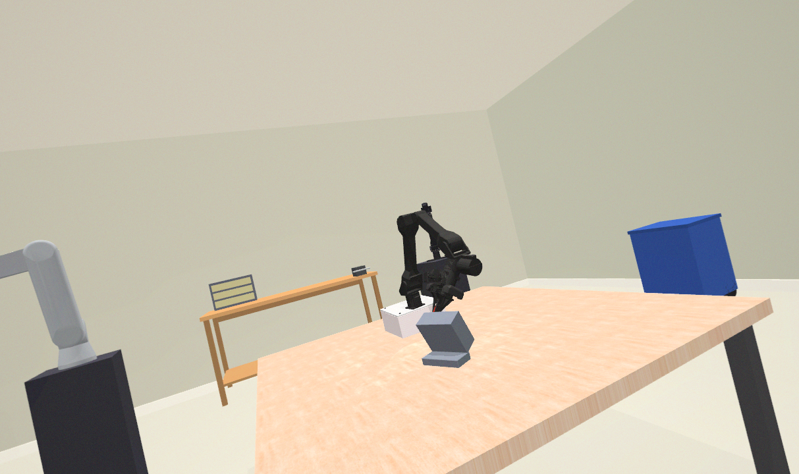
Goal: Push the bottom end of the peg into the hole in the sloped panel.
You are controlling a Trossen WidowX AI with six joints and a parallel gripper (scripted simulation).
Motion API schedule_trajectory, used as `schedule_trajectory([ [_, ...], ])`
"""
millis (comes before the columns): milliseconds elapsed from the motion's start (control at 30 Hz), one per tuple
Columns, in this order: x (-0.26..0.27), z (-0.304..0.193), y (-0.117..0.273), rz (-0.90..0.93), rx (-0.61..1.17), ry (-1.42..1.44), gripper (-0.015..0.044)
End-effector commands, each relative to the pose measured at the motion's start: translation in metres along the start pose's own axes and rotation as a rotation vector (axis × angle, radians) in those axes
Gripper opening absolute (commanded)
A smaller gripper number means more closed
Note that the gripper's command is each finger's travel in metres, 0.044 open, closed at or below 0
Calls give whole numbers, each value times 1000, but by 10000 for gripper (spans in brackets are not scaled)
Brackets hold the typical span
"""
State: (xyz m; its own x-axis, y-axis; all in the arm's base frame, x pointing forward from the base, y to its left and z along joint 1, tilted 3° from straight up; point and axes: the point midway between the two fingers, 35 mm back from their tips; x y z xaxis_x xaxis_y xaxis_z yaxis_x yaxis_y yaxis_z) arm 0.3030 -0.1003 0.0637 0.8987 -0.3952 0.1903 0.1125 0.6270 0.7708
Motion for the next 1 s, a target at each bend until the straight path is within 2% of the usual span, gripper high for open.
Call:
schedule_trajectory([
  [0,1,-3,2,17,-25,15,0],
  [967,7,-27,25,169,-159,139,0],
])
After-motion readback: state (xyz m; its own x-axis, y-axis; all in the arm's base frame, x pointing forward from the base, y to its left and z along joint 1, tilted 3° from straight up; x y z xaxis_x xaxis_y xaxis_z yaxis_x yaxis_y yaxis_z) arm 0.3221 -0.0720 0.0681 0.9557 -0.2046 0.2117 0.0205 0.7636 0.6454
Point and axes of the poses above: the point midway between the two fingers, 35 mm back from their tips, its own y axis back along the fingers, its own x axis across the jaws, z = x × y, and after that the axes turned 11 degrees about -y, right-handed
